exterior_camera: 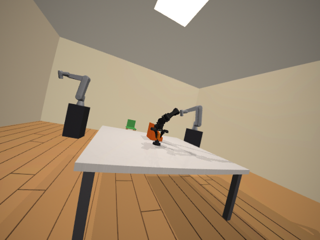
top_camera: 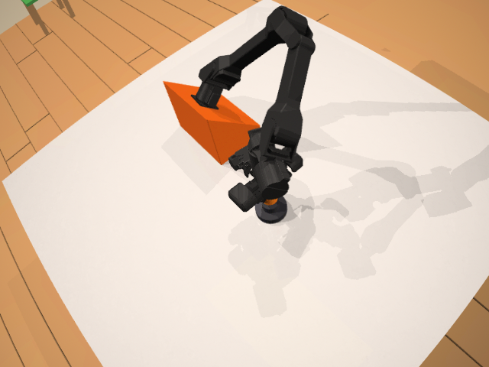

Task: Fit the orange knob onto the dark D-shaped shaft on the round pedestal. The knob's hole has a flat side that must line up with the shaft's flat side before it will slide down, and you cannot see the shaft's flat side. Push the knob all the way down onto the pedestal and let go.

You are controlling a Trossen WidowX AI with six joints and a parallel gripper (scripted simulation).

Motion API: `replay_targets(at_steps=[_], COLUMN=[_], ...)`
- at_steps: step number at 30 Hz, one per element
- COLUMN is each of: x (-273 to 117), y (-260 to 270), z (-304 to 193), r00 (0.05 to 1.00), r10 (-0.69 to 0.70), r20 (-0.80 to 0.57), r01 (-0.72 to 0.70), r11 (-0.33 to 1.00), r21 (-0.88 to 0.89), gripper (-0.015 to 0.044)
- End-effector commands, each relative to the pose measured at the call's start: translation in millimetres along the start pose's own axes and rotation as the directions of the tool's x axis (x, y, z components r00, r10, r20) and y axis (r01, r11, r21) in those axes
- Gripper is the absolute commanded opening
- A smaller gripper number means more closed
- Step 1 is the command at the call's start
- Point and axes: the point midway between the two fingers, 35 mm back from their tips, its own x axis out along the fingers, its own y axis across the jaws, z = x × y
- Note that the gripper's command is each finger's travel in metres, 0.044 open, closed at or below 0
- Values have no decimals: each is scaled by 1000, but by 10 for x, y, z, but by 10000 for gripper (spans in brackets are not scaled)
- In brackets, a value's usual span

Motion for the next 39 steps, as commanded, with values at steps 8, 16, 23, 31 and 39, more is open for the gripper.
replay_targets(at_steps=[8,16,23,31,39], x=[-24,-1,12,28,36], y=[-2,4,3,2,4], z=[-9,1,0,-1,6], r00=[1000,1000,1000,1000,1000], r10=[1,1,0,0,0], r20=[-1,-1,-1,-1,-1], r01=[0,0,0,0,0], r11=[980,978,978,978,979], r21=[198,208,208,208,202], gripper=[0,0,0,0,0])
